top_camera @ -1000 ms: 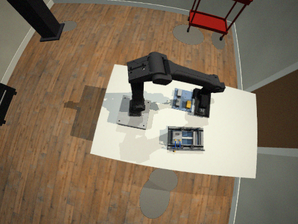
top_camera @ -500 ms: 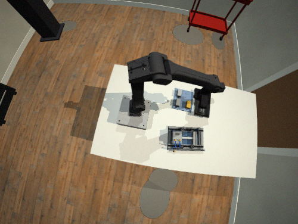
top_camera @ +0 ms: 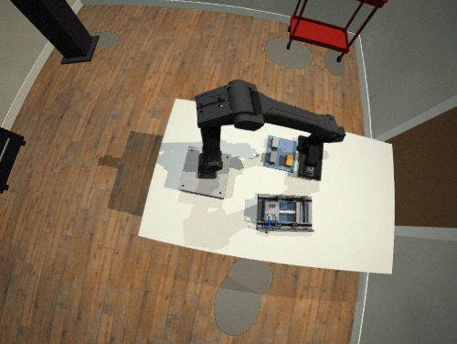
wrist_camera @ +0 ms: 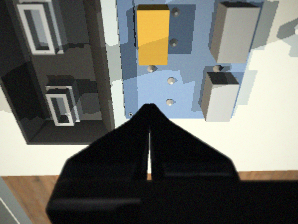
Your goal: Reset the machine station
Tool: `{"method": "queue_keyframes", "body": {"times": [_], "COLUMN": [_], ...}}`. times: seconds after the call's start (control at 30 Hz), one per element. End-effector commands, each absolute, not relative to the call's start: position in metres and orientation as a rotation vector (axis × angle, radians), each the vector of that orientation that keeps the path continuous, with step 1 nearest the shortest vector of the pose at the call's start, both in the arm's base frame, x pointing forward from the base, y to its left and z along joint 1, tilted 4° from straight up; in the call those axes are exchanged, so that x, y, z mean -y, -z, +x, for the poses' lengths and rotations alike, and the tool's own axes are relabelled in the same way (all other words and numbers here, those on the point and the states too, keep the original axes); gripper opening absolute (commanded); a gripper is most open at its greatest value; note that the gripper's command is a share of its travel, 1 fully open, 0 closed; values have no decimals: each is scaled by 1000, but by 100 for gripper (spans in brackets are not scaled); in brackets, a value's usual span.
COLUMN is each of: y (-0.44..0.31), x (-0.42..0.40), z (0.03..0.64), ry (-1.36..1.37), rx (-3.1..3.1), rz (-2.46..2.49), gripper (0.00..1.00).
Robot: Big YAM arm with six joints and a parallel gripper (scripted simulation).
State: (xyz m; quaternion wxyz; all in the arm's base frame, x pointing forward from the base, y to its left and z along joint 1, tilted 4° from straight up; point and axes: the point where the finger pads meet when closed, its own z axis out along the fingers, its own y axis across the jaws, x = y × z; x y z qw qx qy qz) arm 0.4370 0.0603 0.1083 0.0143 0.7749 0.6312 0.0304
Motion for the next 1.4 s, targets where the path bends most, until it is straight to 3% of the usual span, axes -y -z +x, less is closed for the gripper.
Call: {"method": "queue_keyframes", "body": {"times": [0.0,0.57,1.37], "y": [-122,-120,-116], "x": [-60,-70,-133], "z": [448,435,390], "ry": [-119,-103,-29], "rx": [-1951,-2183,-3004], "rz": [2409,2199,635], "gripper": [0,0,0]}}
